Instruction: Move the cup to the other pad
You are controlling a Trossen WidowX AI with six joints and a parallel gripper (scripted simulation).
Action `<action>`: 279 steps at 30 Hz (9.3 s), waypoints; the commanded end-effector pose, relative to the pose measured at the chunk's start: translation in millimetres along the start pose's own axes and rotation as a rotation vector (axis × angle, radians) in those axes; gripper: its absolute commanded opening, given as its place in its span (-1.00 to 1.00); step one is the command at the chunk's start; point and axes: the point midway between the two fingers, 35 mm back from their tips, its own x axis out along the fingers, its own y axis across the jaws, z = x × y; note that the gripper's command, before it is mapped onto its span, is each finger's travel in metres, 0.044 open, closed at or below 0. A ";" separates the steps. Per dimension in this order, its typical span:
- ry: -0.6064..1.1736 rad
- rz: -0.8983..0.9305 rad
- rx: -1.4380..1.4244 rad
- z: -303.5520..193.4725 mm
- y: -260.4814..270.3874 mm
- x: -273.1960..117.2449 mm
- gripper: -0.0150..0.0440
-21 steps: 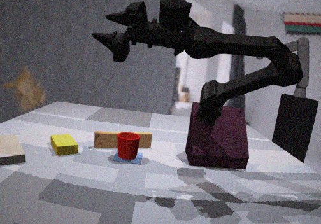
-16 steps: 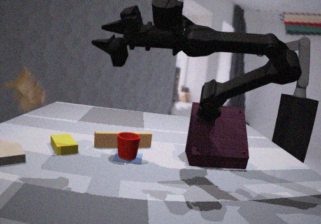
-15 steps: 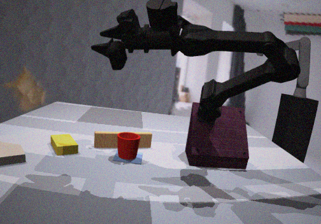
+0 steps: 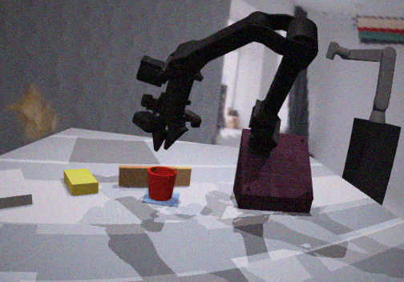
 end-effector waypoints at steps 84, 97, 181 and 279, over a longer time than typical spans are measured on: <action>0.263 -0.028 0.354 -37.7 -17.6 54.5 -0.49; 0.265 -0.030 0.357 -24.2 -19.7 17.1 -0.49; 0.265 -0.028 0.356 61.5 -71.0 17.1 -0.49; 0.258 -0.027 0.345 100.9 -109.2 106.2 -0.49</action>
